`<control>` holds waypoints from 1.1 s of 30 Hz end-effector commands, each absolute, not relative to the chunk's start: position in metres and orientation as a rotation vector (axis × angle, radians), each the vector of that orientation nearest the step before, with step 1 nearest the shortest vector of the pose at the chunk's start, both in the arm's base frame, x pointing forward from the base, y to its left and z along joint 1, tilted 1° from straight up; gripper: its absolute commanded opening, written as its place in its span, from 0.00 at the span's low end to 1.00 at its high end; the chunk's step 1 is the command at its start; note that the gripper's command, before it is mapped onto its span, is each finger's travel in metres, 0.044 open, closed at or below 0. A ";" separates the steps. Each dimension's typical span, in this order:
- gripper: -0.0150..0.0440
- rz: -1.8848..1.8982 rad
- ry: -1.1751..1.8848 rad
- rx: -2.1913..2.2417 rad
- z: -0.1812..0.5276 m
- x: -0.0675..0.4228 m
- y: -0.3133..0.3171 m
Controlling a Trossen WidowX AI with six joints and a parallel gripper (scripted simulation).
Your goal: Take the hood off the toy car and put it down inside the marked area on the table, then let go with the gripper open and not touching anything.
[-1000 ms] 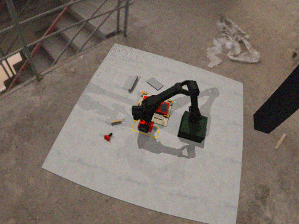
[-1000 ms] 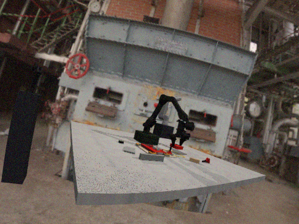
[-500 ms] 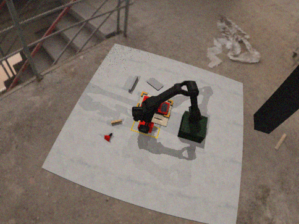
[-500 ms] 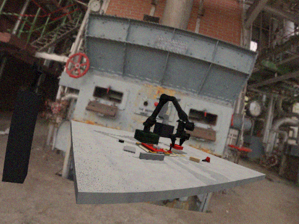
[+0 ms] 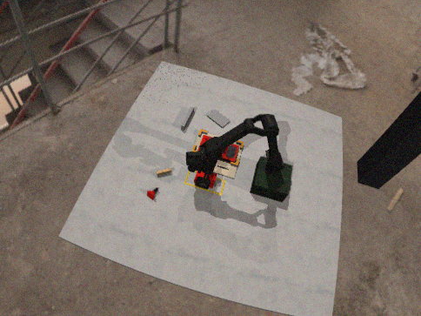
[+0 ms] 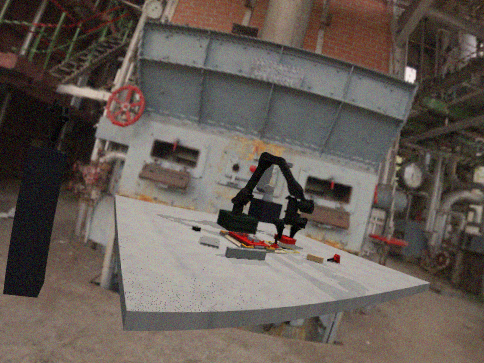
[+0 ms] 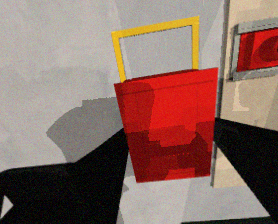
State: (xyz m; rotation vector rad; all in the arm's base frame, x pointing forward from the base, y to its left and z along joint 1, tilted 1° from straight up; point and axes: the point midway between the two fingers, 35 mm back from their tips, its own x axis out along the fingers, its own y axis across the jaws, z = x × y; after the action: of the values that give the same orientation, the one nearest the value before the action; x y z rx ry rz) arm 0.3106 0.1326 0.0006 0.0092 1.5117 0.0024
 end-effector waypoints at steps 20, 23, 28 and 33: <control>0.25 -0.003 1.516 0.006 -0.011 0.309 0.131; 0.25 -0.003 1.516 0.006 -0.013 0.309 0.131; 0.25 -0.003 1.516 0.006 -0.015 0.309 0.131; 0.25 -0.003 1.516 0.006 -0.018 0.309 0.131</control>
State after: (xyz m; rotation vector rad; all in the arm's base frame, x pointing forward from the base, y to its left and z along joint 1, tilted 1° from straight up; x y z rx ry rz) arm 0.3099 0.1319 -0.0153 0.0092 1.5137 0.0010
